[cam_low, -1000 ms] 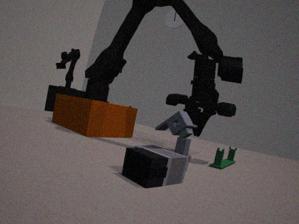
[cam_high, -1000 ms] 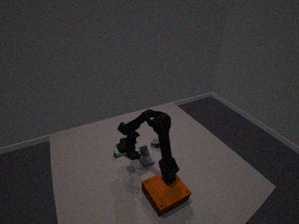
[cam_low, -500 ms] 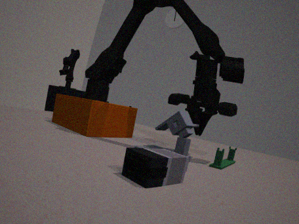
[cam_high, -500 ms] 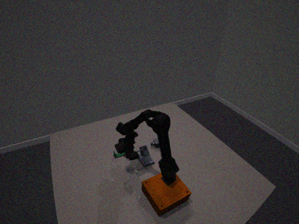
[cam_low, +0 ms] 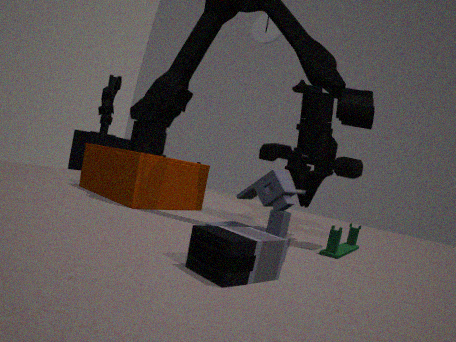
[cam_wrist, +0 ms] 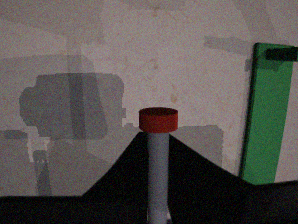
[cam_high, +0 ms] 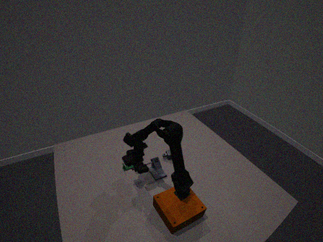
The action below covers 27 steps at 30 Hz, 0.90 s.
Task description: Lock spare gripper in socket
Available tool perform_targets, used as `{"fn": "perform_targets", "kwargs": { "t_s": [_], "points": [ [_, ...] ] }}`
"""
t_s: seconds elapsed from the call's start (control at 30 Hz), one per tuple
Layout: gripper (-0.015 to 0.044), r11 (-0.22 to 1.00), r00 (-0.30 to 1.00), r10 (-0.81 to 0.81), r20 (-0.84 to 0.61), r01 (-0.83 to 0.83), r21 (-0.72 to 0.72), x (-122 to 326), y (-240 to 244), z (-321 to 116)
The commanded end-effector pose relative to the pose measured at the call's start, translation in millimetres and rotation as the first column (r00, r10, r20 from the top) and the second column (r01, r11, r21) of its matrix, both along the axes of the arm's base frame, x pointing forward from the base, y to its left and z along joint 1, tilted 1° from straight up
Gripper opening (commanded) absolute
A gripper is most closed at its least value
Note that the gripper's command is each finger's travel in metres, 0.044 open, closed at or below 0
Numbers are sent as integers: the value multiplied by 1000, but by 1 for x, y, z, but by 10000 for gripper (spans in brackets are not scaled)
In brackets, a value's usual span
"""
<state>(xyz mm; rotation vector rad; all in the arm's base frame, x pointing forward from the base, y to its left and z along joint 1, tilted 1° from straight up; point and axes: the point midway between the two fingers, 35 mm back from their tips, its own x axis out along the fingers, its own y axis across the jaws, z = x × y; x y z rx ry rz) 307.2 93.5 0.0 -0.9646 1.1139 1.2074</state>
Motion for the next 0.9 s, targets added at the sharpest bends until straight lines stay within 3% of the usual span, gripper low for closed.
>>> {"fn": "perform_targets", "kwargs": {
  "t_s": [0.0, 0.87],
  "points": [
    [0, 1000, 1000, -2, 1, 2, 1, 2, 4, 1],
    [0, 1000, 1000, -3, -13, 3, -1, 5, 21, 3]
  ]
}}
